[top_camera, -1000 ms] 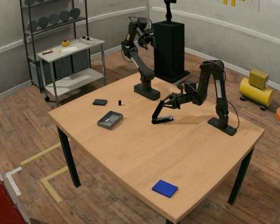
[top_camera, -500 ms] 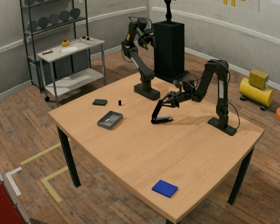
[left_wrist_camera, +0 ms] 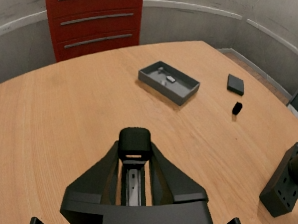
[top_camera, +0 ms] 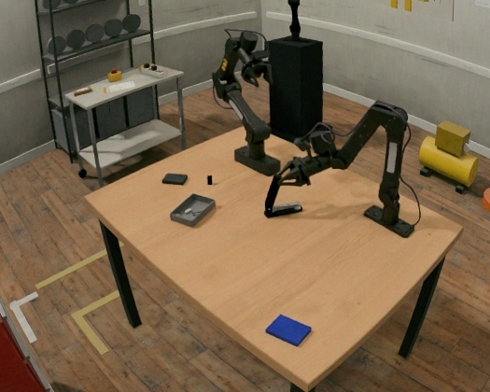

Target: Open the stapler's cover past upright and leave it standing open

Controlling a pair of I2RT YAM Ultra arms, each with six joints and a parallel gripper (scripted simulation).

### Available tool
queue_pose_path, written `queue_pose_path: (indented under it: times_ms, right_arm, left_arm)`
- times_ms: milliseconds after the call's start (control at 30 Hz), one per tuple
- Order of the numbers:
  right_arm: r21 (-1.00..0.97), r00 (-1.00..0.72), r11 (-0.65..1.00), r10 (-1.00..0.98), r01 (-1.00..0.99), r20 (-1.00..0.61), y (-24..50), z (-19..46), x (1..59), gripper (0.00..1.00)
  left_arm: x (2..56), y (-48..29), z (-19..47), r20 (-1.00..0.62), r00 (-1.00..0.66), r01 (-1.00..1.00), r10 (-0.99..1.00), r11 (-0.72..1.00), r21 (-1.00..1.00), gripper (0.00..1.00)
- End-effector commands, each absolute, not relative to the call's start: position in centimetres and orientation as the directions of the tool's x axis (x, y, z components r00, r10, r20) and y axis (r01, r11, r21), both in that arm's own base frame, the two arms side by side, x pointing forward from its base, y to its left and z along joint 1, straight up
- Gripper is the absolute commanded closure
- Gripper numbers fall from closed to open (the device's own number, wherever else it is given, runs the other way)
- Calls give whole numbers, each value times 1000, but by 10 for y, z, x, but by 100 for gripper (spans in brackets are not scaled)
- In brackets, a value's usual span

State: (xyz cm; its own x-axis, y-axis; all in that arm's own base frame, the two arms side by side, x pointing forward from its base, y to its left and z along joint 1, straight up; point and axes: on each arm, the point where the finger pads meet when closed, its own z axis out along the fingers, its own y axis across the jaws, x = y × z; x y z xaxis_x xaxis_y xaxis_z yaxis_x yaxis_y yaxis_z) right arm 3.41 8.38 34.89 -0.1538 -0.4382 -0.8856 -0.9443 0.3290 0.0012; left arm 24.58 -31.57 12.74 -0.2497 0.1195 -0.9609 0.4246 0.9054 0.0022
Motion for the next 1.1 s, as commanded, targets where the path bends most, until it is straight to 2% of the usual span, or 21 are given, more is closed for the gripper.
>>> queue_pose_path:
  times_ms: [0,1067]
  right_arm:
    - [2,-152,324,-439,-946,-886,86,353,34,43]
    - [2,-152,324,-439,-946,-886,86,353,34,43]
  left_arm:
    - [251,-322,139,-944,-308,421,116,906,-27,79]
    - [283,-335,137,-773,-581,423,256,906,-17,79]
